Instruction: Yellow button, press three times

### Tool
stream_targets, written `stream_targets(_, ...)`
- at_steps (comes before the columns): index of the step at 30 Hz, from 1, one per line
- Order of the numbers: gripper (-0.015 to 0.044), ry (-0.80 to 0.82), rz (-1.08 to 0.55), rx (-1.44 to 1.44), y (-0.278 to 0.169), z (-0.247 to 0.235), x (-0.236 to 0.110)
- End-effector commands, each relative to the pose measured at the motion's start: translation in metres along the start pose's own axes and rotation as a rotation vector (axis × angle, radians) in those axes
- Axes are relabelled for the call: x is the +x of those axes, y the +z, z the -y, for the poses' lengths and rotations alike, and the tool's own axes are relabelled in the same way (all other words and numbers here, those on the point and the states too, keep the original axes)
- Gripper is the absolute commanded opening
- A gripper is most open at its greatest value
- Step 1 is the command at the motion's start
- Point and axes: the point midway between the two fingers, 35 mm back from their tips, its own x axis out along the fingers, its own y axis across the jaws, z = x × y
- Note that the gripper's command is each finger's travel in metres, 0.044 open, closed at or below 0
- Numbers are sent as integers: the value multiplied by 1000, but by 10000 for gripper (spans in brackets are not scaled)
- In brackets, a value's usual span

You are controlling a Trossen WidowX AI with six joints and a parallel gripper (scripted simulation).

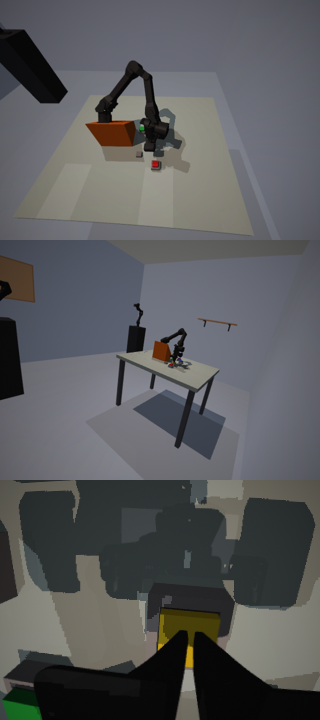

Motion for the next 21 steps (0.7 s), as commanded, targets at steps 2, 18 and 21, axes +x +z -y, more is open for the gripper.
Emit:
stream_targets(2,20,5,-8,7,-3,-1,3)
stream_targets(18,20,1,-3,3,-1,0,-9)
stream_targets(21,20,3,-8,7,-2,-1,-31)
